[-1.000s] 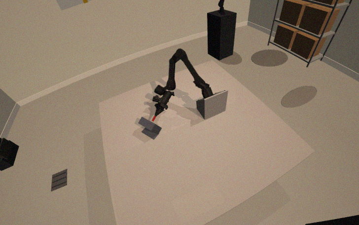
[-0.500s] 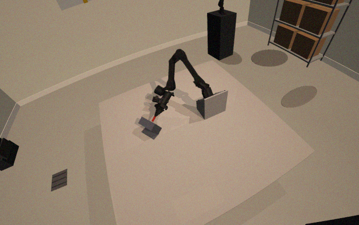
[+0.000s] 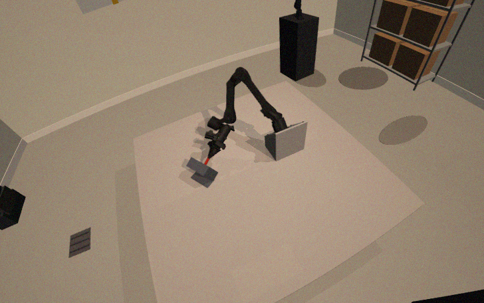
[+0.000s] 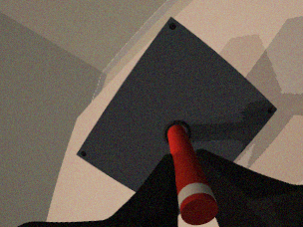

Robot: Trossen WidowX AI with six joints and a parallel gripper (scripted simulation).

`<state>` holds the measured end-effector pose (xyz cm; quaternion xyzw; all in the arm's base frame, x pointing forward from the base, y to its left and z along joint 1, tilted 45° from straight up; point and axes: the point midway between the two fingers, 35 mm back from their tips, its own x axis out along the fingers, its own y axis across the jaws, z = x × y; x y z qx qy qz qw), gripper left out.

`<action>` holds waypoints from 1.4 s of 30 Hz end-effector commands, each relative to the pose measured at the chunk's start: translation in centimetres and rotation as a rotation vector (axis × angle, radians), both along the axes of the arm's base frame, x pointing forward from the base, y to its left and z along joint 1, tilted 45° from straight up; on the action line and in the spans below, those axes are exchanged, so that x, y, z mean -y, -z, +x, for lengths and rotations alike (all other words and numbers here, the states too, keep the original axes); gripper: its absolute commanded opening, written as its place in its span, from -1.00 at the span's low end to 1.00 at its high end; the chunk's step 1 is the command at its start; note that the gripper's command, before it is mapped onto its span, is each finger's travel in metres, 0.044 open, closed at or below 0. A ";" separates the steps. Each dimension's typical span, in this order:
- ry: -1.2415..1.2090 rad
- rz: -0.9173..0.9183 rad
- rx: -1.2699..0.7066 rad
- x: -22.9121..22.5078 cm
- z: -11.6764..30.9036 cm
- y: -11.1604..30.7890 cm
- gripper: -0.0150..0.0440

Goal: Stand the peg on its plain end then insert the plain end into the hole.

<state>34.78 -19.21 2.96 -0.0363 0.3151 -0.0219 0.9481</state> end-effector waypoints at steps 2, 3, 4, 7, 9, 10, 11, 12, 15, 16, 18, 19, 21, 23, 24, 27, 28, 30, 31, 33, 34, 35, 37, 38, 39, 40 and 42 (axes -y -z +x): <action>0.004 0.003 -0.003 0.1 0.2 0.3 -0.49; 0.004 0.003 -0.003 0.1 0.3 0.4 -0.49; 0.004 0.003 -0.003 0.1 0.3 0.4 -0.49; 0.004 0.003 -0.003 0.1 0.5 0.5 -0.49; 0.004 0.003 -0.003 0.1 0.6 0.6 -0.49; 0.004 0.003 -0.003 0.1 0.7 0.7 -0.49; 0.004 0.003 -0.003 0.1 0.7 0.7 -0.49; 0.004 0.003 -0.003 0.1 0.8 0.7 -0.49; 0.004 0.003 -0.003 0.2 1.0 0.9 -0.49; 0.004 0.003 -0.003 0.2 1.0 0.9 -0.49; 0.004 0.003 -0.003 0.2 1.1 1.0 -0.49; 0.004 0.003 -0.003 0.2 1.2 1.0 -0.49; 0.004 0.003 -0.003 0.2 1.3 1.1 -0.49; 0.004 0.003 -0.003 0.2 1.4 1.2 -0.49; 0.004 0.003 -0.003 0.2 1.5 1.2 -0.49; 0.004 0.003 -0.003 0.2 1.6 1.3 -0.49; 0.004 0.003 -0.002 0.2 1.7 1.4 -0.49; 0.004 0.003 -0.002 0.2 1.7 1.4 -0.49; 0.004 0.003 -0.002 0.2 1.8 1.4 -0.49; 0.004 0.004 -0.002 0.2 1.8 1.5 -0.49; 0.004 0.004 -0.002 0.2 1.9 1.5 -0.49; 0.004 0.004 -0.002 0.2 1.9 1.5 -0.49; 0.004 0.004 -0.002 0.2 1.9 1.5 -0.49; 0.004 0.004 -0.002 0.2 1.9 1.6 -0.49; 0.004 0.004 -0.002 0.2 1.9 1.6 -0.49; 0.000 0.001 0.000 0.2 1.9 1.4 -0.49; 0.000 0.001 0.000 0.2 1.9 1.4 -0.49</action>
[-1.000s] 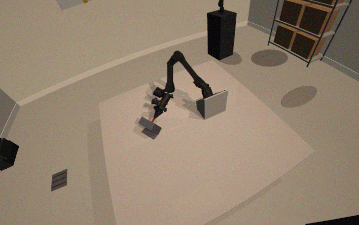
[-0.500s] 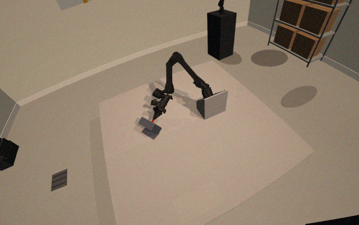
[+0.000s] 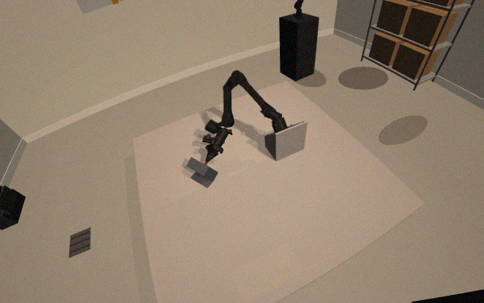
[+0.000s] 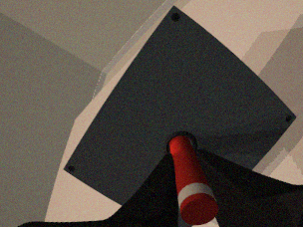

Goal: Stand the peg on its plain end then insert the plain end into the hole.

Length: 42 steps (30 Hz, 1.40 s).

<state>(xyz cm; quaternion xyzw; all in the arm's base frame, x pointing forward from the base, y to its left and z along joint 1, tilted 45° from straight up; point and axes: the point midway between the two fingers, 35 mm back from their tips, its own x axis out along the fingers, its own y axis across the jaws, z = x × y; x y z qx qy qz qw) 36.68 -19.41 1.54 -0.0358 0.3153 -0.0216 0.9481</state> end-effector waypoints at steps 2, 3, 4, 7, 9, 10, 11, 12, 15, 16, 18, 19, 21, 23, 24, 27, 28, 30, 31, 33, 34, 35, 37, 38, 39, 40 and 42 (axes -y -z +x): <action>0.000 0.000 0.001 0.0 0.0 0.0 -0.49; 0.000 0.000 0.001 0.0 0.0 0.0 -0.49; 0.000 0.000 0.001 0.0 0.0 0.0 -0.49; 0.000 0.000 0.001 0.0 0.0 0.0 -0.31; 0.000 0.000 0.001 0.0 0.0 0.0 -0.14; 0.000 0.000 0.001 0.0 0.0 0.0 -0.05; 0.000 0.000 0.001 0.0 0.0 0.0 0.04; 0.000 0.000 0.001 0.0 0.0 0.0 0.13; 0.000 0.000 0.001 0.0 0.0 0.0 0.40; 0.000 0.000 0.001 0.0 0.0 0.0 0.49; 0.000 0.000 0.000 0.0 0.0 0.0 0.67; 0.000 0.000 0.000 0.0 0.0 -0.1 0.75; 0.000 0.000 0.000 0.0 -0.1 -0.2 0.93; 0.000 0.000 0.000 0.0 -0.3 -0.3 1.00; 0.000 0.000 0.000 0.0 -0.4 -0.4 1.00; 0.001 0.000 -0.001 0.1 -0.7 -0.6 1.00; 0.001 0.000 -0.001 0.1 -0.7 -0.7 1.00; 0.001 0.000 -0.001 0.1 -0.9 -0.9 1.00; 0.001 0.000 -0.002 0.1 -1.0 -1.0 1.00; 0.001 0.000 -0.002 0.1 -1.2 -1.1 1.00; 0.001 0.000 -0.002 0.1 -1.3 -1.2 1.00; 0.001 0.000 -0.002 0.1 -1.4 -1.3 1.00; 0.002 0.000 -0.003 0.2 -1.5 -1.5 1.00; 0.002 0.000 -0.003 0.2 -1.6 -1.5 1.00; 0.002 0.000 -0.003 0.2 -1.7 -1.6 1.00; 0.002 0.000 -0.003 0.2 -1.8 -1.7 1.00; 0.002 0.000 -0.003 0.2 -2.0 -1.9 1.00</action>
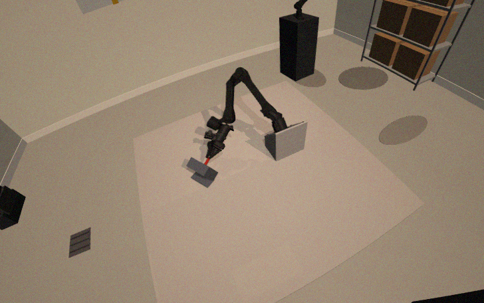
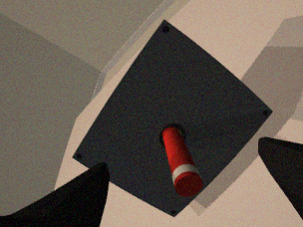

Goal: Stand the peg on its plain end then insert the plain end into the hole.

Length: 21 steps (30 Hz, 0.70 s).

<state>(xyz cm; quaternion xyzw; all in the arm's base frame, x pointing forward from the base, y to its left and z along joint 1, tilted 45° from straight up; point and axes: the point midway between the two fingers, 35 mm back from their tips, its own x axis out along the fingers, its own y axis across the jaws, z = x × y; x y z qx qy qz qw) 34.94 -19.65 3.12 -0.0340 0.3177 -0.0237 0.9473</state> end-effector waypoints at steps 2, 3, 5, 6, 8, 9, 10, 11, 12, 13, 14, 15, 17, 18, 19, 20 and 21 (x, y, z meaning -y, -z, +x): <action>-0.003 -0.002 0.001 0.0 -0.4 -0.4 1.00; -0.003 -0.002 0.001 0.0 -0.5 -0.5 1.00; -0.003 -0.002 0.001 0.0 -0.7 -0.7 1.00; -0.003 -0.002 0.001 0.0 -0.8 -0.8 1.00; -0.003 -0.002 0.000 0.0 -1.0 -0.9 1.00; -0.002 -0.002 0.000 0.0 -1.1 -1.0 1.00; -0.002 -0.002 0.000 0.0 -1.2 -1.1 1.00; -0.002 -0.002 0.000 0.0 -1.3 -1.1 1.00; -0.002 -0.002 0.000 0.0 -1.3 -1.2 1.00; -0.002 -0.002 0.000 0.0 -1.4 -1.3 1.00; -0.002 -0.002 0.000 0.0 -1.5 -1.4 1.00; -0.002 -0.002 -0.001 0.0 -1.6 -1.4 1.00; -0.002 -0.002 -0.001 0.0 -1.8 -1.6 1.00; -0.002 -0.002 -0.001 0.0 -1.9 -1.7 1.00; -0.001 -0.002 -0.001 0.1 -2.0 -1.8 1.00; -0.001 -0.001 -0.001 0.1 -2.1 -1.8 1.00; -0.001 -0.001 -0.001 0.1 -2.2 -1.9 1.00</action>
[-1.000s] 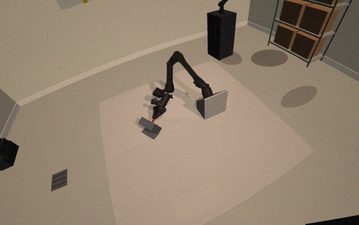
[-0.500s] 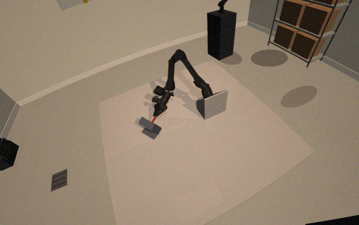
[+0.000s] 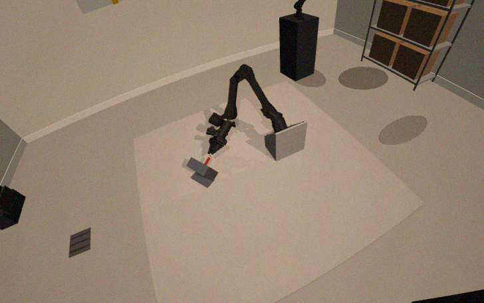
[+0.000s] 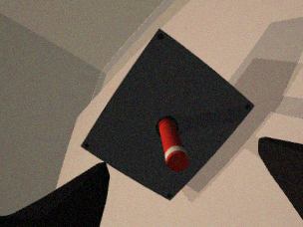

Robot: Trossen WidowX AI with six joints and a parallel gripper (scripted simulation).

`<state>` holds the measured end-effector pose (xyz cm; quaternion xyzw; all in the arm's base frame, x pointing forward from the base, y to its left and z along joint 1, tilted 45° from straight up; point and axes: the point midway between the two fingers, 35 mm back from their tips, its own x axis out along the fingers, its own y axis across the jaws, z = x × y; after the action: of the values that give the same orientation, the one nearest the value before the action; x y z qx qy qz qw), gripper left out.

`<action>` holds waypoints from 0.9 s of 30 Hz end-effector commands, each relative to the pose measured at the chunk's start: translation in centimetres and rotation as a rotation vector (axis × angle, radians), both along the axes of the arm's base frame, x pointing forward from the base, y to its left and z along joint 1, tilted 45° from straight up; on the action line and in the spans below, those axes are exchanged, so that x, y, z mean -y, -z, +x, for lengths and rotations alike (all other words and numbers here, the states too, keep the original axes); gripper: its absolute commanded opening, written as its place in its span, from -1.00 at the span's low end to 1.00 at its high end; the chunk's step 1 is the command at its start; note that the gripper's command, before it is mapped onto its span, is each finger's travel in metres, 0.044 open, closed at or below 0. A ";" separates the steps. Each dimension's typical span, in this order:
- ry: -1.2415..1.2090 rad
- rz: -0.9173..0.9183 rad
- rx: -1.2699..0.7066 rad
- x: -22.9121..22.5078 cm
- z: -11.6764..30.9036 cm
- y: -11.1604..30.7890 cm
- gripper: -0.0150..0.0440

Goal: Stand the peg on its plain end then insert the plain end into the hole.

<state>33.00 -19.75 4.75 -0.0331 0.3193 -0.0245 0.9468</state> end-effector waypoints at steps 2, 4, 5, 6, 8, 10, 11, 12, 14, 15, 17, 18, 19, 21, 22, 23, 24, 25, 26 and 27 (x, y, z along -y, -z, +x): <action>-0.003 -0.003 0.002 0.0 -0.4 -0.4 1.00; -0.003 -0.002 0.002 0.0 -0.6 -0.6 1.00; -0.003 -0.002 0.002 0.0 -0.7 -0.6 1.00; -0.003 -0.002 0.002 0.0 -0.8 -0.7 1.00; -0.002 -0.002 0.002 0.0 -1.0 -0.9 1.00; -0.002 -0.002 0.001 0.0 -1.2 -1.0 1.00; -0.002 -0.002 0.001 0.0 -1.3 -1.1 1.00; -0.002 -0.002 0.001 0.0 -1.3 -1.2 1.00; -0.002 -0.002 0.001 0.0 -1.5 -1.3 1.00; -0.002 -0.002 0.001 0.0 -1.6 -1.4 1.00; -0.001 -0.002 0.001 0.0 -1.8 -1.5 1.00; -0.001 -0.002 0.001 0.0 -1.9 -1.6 1.00; -0.001 -0.002 0.001 0.0 -2.0 -1.6 1.00; -0.001 -0.002 0.001 0.0 -2.2 -1.8 1.00; -0.001 -0.002 0.001 0.0 -2.3 -1.8 1.00; -0.001 -0.002 0.001 -0.1 -2.4 -1.9 1.00; -0.001 -0.002 0.001 -0.1 -2.5 -2.0 1.00; 0.000 -0.002 0.001 -0.1 -2.6 -2.0 1.00; 0.000 -0.001 0.001 -0.1 -2.7 -2.1 1.00; 0.000 -0.001 0.001 -0.1 -2.8 -2.2 1.00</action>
<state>30.46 -19.74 6.65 -0.0318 0.3204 -0.0256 0.9464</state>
